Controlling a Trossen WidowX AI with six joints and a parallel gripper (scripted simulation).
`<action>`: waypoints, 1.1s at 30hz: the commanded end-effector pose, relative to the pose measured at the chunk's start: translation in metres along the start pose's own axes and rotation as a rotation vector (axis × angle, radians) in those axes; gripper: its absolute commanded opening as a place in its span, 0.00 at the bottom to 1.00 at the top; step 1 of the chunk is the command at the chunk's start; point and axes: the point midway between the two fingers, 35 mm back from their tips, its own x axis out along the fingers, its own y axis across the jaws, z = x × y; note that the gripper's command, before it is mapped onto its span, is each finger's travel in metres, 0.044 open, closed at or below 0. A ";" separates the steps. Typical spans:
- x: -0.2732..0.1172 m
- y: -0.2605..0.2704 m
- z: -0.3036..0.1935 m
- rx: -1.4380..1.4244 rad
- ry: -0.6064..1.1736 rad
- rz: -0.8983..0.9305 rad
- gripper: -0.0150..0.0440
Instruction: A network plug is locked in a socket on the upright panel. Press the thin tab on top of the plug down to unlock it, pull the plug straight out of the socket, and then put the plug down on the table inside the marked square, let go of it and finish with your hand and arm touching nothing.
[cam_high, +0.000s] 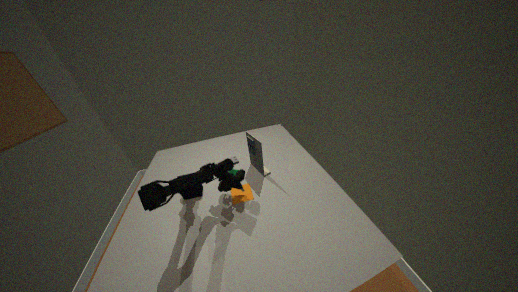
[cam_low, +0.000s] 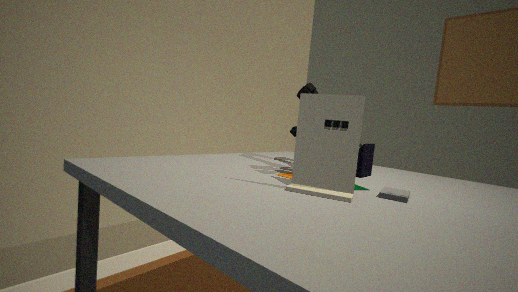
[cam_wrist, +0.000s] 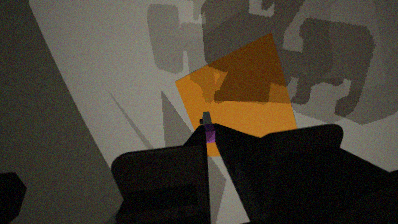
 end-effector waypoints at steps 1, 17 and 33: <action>0.003 -0.004 0.000 -0.008 0.004 -0.002 0.25; 0.014 -0.014 0.002 -0.010 -0.001 0.003 0.25; 0.019 -0.016 0.004 -0.006 -0.006 0.005 0.25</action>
